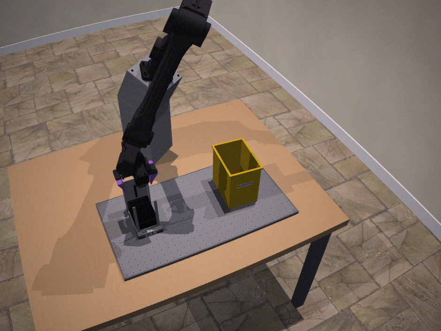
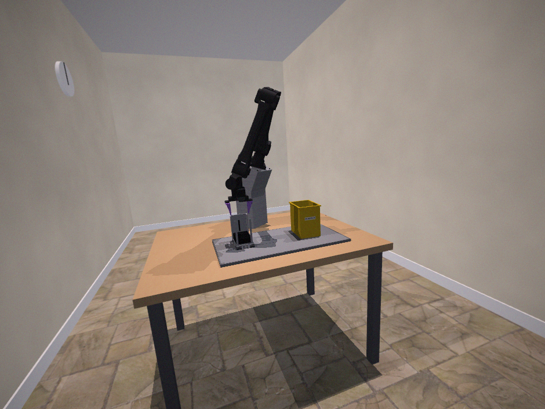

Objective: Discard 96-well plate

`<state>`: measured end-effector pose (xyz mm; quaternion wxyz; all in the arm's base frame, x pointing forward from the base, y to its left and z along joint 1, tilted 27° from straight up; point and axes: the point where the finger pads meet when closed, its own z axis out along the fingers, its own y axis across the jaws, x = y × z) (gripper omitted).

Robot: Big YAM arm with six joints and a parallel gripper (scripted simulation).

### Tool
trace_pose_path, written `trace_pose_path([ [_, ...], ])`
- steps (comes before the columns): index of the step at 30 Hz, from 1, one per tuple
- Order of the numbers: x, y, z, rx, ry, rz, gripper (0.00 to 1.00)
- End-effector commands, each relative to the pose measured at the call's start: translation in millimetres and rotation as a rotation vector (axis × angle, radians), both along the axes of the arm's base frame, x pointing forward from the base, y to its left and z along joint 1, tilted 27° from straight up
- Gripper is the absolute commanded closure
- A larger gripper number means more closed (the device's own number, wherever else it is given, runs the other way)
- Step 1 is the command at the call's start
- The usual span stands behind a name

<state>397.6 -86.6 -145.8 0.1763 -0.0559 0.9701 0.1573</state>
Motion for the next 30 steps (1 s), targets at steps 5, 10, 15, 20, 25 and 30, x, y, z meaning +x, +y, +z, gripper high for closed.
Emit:
trace_pose_path([
  [5, 16, 4, -5.3, -0.009, -0.021, 0.003, 0.00],
  [10, 18, 7, -13.0, -0.008, -0.020, 0.003, 0.00],
  [15, 20, 10, -20.7, -0.008, -0.019, 0.003, 0.00],
  [20, 21, 12, -25.2, -0.007, -0.018, 0.003, 0.00],
  [25, 23, 15, -32.8, -0.007, -0.017, 0.003, 0.00],
  [30, 25, 18, -40.4, -0.007, -0.016, 0.003, 0.00],
])
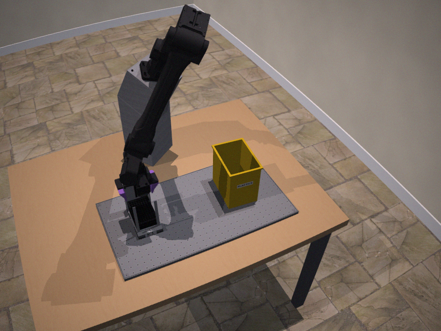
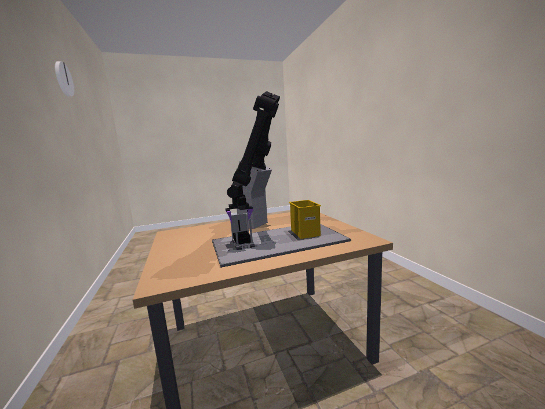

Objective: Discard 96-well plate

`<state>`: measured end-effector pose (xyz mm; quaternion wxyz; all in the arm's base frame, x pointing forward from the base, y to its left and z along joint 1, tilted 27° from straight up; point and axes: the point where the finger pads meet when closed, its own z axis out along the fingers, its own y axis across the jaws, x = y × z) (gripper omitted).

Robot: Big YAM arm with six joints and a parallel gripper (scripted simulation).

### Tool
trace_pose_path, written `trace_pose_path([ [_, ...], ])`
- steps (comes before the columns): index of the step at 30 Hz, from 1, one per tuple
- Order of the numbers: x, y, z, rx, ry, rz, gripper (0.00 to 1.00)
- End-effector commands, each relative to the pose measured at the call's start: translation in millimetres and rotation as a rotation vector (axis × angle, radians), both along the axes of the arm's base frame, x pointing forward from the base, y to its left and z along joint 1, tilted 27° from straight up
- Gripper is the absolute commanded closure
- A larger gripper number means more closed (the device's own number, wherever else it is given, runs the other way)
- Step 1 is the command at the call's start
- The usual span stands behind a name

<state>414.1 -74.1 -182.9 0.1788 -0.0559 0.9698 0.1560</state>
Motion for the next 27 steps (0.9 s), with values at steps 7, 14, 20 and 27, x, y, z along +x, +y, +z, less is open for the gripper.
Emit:
trace_pose_path([
  [7, 11, 8, -10.9, -0.004, -0.010, 0.004, 0.00],
  [14, 15, 12, -21.4, -0.004, -0.010, 0.004, 0.00],
  [20, 18, 16, -30.4, -0.003, -0.009, 0.004, 0.00],
  [27, 20, 18, -37.8, -0.003, -0.009, 0.004, 0.00],
])
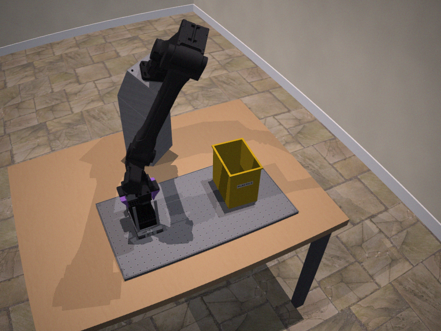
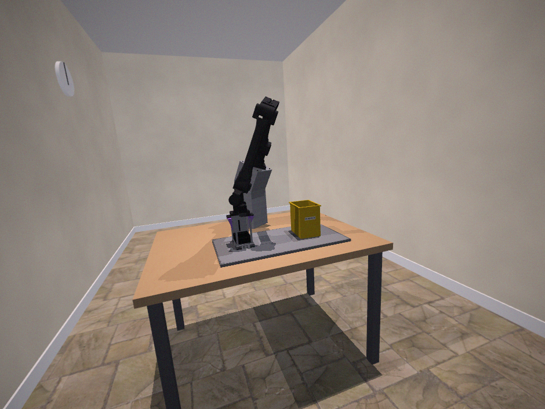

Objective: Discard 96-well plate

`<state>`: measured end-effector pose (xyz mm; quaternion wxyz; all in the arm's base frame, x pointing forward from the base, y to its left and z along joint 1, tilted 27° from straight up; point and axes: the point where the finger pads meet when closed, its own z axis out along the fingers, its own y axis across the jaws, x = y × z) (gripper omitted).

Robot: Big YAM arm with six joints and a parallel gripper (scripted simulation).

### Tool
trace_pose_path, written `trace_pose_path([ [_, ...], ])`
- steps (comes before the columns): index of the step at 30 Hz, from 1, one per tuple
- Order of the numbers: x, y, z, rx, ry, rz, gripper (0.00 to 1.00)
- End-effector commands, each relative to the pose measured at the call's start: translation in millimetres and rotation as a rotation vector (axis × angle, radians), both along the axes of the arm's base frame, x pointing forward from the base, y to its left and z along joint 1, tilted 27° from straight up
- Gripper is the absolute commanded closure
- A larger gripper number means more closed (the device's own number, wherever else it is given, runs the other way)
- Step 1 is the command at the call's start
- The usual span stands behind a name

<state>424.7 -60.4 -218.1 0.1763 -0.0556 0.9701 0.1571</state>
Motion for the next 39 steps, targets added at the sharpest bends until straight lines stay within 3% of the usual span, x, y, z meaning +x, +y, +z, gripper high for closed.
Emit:
trace_pose_path([
  [1, 10, 5, -4.2, -0.005, -0.014, 0.004, 0.00],
  [12, 16, 11, -20.6, -0.005, -0.014, 0.004, 0.00],
  [15, 21, 11, -16.1, -0.008, -0.027, 0.004, 0.00],
  [29, 23, 20, -42.9, -0.004, -0.014, 0.004, 0.00],
  [31, 23, 20, -42.9, -0.004, -0.014, 0.004, 0.00],
  [33, 35, 17, -29.5, -0.010, -0.039, 0.004, 0.00],
  [39, 31, 18, -33.4, -0.009, -0.031, 0.008, 0.00],
])
